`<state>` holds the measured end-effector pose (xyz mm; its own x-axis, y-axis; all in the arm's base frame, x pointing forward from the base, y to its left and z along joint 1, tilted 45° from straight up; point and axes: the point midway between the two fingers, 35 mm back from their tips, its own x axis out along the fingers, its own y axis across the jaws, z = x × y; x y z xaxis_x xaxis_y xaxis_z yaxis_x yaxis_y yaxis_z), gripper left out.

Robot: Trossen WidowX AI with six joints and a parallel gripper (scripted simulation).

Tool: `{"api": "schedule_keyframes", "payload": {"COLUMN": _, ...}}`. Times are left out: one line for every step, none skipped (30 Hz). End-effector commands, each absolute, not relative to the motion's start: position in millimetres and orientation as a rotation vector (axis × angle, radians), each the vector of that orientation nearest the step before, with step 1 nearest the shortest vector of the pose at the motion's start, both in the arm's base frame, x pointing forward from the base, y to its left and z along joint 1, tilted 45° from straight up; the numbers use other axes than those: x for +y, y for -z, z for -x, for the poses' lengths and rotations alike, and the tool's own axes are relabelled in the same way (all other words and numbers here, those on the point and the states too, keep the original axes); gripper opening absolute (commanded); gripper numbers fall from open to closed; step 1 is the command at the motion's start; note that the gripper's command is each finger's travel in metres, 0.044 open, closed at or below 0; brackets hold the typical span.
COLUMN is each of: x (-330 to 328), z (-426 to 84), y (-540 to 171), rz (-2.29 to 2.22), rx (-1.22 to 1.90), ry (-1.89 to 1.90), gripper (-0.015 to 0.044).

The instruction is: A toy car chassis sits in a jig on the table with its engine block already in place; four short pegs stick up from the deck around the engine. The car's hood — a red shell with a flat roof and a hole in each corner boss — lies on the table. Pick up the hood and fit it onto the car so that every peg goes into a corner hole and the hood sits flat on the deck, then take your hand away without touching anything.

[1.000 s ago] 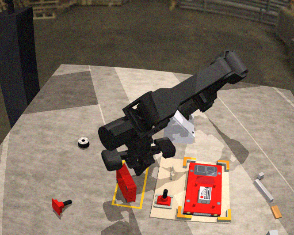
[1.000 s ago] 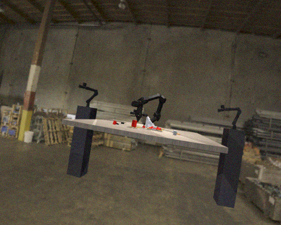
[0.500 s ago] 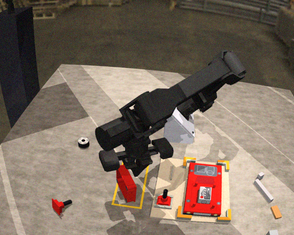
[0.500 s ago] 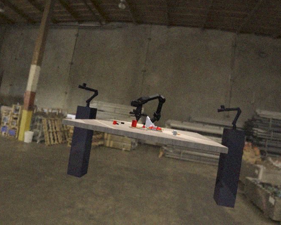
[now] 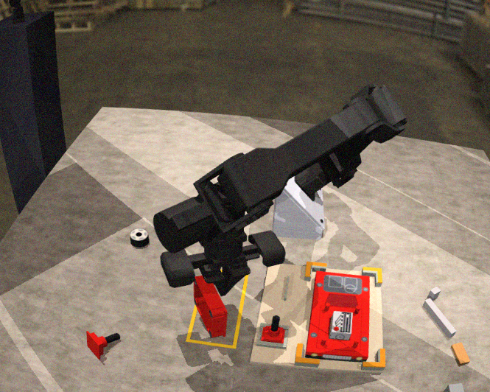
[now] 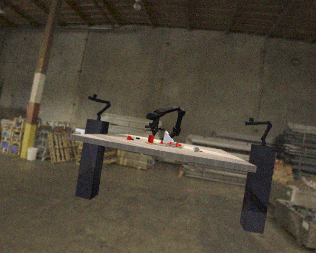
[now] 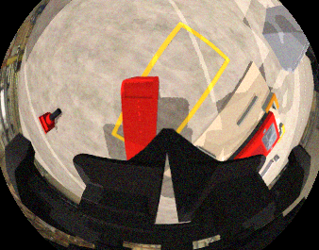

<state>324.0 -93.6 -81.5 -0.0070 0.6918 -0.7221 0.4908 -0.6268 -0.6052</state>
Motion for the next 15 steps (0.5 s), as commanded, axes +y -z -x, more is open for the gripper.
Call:
{"api": "schedule_keyframes", "payload": {"x": -94.2, "z": -324.0, "y": 86.2, "rz": 2.071, "rx": -1.264, "ry": -1.698, "gripper": 0.0000}}
{"api": "schedule_keyframes", "payload": {"x": -94.5, "z": -324.2, "y": 86.4, "rz": 2.071, "rx": -1.264, "ry": -1.698, "gripper": 0.0000}}
{"api": "schedule_keyframes", "payload": {"x": -94.8, "z": -324.5, "y": 86.7, "rz": 2.071, "rx": -1.264, "ry": -1.698, "gripper": 0.0000}}
{"api": "schedule_keyframes", "payload": {"x": -95.1, "z": -324.8, "y": 87.0, "rz": 2.071, "rx": -1.264, "ry": -1.698, "gripper": 0.0000}}
{"api": "schedule_keyframes", "payload": {"x": -95.4, "z": -325.1, "y": 87.3, "rz": 2.071, "rx": -1.264, "ry": -1.698, "gripper": 0.0000}}
{"api": "schedule_keyframes", "payload": {"x": -95.7, "z": -325.3, "y": 87.5, "rz": 2.071, "rx": -1.264, "ry": -1.698, "gripper": 0.0000}}
{"api": "schedule_keyframes", "payload": {"x": -96.1, "z": -325.6, "y": 87.8, "rz": 2.071, "rx": -1.264, "ry": -1.698, "gripper": 0.0000}}
{"api": "schedule_keyframes", "payload": {"x": -96.4, "z": -325.9, "y": 88.1, "rz": 2.071, "rx": -1.264, "ry": -1.698, "gripper": 0.0000}}
{"api": "schedule_keyframes", "payload": {"x": -96.7, "z": -326.1, "y": 88.3, "rz": 2.071, "rx": -1.264, "ry": -1.698, "gripper": 0.0000}}
{"api": "schedule_keyframes", "payload": {"x": -97.0, "z": -326.4, "y": 88.6, "rz": 2.071, "rx": -1.263, "ry": -1.698, "gripper": 0.0000}}
{"api": "schedule_keyframes", "payload": {"x": -97.3, "z": -326.6, "y": 88.9, "rz": 2.071, "rx": -1.263, "ry": -1.698, "gripper": 0.0000}}
{"api": "schedule_keyframes", "payload": {"x": -97.6, "z": -326.9, "y": 89.2, "rz": 2.071, "rx": -1.263, "ry": -1.698, "gripper": 0.0000}}
{"api": "schedule_keyframes", "payload": {"x": -97.9, "z": -327.2, "y": 89.4, "rz": 2.071, "rx": -1.263, "ry": -1.698, "gripper": 0.0000}}
{"api": "schedule_keyframes", "payload": {"x": -98.2, "z": -327.4, "y": 89.7, "rz": 2.071, "rx": -1.263, "ry": -1.698, "gripper": 0.0000}}
{"api": "schedule_keyframes", "payload": {"x": -98.5, "z": -327.7, "y": 90.0, "rz": 2.071, "rx": -1.263, "ry": -1.698, "gripper": 0.0000}}
